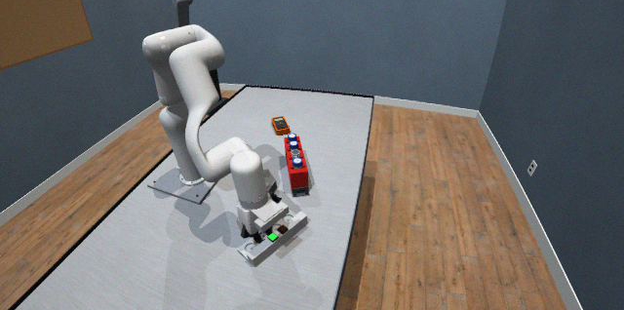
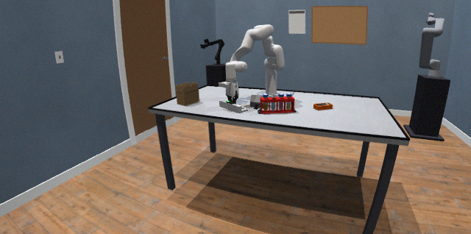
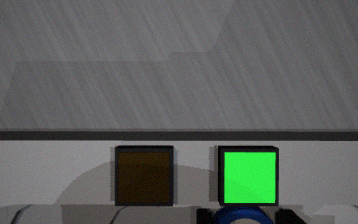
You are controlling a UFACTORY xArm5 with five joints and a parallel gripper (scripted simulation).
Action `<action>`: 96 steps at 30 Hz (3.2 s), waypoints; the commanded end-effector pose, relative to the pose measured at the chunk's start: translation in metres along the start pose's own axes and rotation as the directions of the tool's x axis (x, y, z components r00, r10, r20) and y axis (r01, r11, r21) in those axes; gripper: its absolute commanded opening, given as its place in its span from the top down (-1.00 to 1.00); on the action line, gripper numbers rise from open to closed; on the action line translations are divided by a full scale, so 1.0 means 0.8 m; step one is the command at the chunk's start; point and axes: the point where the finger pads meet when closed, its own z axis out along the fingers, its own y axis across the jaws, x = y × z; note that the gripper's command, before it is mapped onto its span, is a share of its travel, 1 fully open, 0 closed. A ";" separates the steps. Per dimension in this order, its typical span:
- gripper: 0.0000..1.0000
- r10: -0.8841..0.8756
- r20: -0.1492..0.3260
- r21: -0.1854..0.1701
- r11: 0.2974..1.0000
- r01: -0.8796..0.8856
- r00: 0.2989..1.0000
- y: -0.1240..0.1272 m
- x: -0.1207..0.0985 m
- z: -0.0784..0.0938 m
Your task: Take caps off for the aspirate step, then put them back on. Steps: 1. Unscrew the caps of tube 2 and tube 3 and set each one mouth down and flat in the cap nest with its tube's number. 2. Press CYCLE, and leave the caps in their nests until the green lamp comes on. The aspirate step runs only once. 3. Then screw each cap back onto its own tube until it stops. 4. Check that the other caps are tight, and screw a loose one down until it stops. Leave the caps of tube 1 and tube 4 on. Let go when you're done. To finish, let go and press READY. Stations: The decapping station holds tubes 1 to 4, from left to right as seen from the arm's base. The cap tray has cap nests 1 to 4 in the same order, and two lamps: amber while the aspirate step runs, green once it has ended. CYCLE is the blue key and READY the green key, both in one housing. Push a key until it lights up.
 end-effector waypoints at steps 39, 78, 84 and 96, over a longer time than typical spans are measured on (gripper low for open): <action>1.00 0.179 -0.004 0.001 0.984 -0.179 0.984 -0.038 -0.016 -0.176; 1.00 0.179 -0.002 0.003 0.984 -0.179 0.984 -0.334 -0.152 -0.176; 1.00 0.179 -0.002 0.003 0.984 -0.179 0.984 -0.348 -0.158 -0.176; 1.00 0.179 -0.002 0.003 0.984 -0.179 0.984 -0.348 -0.158 -0.154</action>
